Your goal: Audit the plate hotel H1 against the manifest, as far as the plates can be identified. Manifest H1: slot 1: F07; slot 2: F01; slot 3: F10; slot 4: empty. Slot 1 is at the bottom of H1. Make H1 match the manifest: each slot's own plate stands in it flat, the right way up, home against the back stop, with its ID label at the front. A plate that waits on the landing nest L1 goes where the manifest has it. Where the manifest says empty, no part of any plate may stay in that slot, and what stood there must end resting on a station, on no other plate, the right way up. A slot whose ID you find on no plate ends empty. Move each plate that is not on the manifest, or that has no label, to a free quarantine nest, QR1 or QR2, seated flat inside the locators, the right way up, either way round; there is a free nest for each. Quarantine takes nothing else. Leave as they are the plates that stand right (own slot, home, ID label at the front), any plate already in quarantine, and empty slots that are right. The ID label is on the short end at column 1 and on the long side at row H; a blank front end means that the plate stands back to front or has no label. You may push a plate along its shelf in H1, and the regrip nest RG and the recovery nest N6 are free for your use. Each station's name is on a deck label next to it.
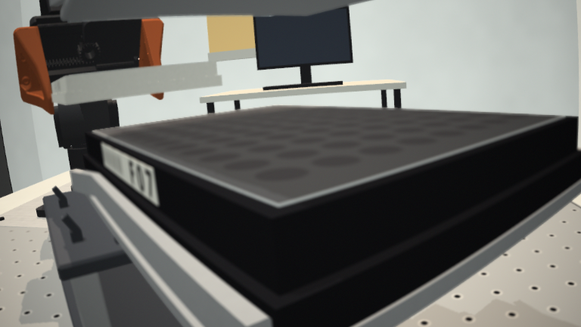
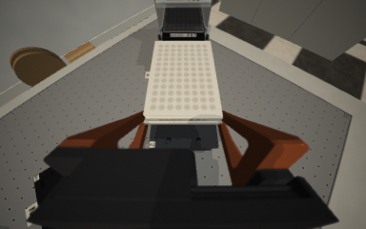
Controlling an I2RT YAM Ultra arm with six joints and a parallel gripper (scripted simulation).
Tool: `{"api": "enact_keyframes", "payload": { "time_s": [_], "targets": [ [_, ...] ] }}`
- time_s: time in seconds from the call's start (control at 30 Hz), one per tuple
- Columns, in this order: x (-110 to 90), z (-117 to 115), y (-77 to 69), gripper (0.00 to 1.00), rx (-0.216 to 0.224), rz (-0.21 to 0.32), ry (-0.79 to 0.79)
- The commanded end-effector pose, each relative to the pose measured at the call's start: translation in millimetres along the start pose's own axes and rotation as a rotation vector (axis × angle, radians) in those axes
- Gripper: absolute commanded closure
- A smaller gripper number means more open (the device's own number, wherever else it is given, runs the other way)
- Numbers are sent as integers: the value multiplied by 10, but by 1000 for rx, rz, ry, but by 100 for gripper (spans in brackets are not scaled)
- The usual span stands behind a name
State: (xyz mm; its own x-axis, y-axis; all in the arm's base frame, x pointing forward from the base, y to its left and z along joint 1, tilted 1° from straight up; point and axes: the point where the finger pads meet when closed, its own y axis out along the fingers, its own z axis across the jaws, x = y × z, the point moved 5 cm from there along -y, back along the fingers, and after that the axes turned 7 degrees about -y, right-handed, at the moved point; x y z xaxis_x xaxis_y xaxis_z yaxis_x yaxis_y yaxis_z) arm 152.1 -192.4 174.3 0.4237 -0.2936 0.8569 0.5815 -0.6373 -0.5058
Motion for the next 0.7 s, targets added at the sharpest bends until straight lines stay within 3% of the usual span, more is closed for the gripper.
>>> {"api": "enact_keyframes", "payload": {
  "time_s": [0.0, 0.3, 0.37, 0.47, 0.53, 0.67],
  "targets": [
    [58, -10, 24, 14, -5, -29, -7],
    [100, -16, 12, 14, -9, -51, -10],
    [-28, 3, 53, 14, -3, -21, -6],
    [51, -10, 45, 14, -7, -39, -8],
    [-29, 4, 54, 14, -5, -29, -7],
    [-5, -2, 65, 14, -6, -33, -8]
  ]
}}
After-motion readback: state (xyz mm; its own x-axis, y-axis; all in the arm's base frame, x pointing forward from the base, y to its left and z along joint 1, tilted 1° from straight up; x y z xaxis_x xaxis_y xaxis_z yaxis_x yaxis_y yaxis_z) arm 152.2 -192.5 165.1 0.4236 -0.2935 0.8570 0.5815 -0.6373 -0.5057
